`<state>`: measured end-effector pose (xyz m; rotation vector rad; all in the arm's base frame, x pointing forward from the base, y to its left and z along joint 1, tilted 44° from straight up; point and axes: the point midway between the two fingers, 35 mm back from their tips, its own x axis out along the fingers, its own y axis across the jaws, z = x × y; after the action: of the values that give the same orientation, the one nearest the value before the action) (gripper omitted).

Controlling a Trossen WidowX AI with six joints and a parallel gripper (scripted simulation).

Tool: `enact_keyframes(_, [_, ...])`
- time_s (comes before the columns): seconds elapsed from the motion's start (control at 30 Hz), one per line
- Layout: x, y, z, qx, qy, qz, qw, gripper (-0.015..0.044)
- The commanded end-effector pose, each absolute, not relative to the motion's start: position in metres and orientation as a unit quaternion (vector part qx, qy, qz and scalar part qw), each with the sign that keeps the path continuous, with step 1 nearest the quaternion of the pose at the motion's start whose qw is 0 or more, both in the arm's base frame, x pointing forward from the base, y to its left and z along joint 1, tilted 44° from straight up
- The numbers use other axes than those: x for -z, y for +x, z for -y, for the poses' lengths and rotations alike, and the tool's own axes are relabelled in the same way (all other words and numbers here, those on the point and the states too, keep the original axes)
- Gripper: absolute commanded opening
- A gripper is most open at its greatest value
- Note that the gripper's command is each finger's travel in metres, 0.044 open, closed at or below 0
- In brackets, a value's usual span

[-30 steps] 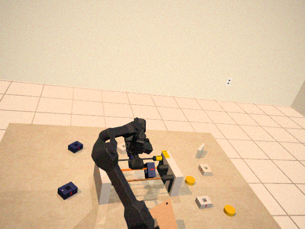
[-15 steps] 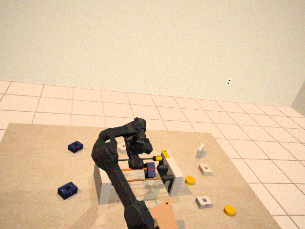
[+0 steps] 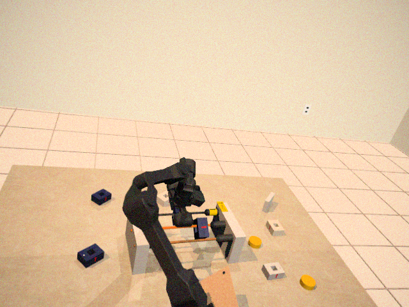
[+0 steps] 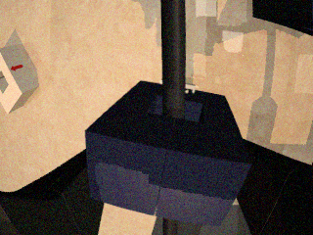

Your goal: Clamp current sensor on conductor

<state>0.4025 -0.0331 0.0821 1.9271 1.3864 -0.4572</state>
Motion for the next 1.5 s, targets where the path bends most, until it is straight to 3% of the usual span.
enact_keyframes(0.0, [-0.0822, 0.4024, 0.0331, 0.177, 0.745, -0.537, 0.354, 0.0252])
enact_keyframes(0.17, [-0.0822, 0.4024, 0.0331, 0.177, 0.745, -0.537, 0.354, 0.0252])
enact_keyframes(0.93, [-0.0821, 0.4025, 0.0331, 0.177, 0.745, -0.536, 0.354, 0.0098])
enact_keyframes(1.07, [-0.0836, 0.4023, 0.0346, 0.178, 0.744, -0.537, 0.355, 0.0])
enact_keyframes(1.47, [-0.083, 0.4014, 0.0333, 0.178, 0.745, -0.538, 0.352, 0.0])
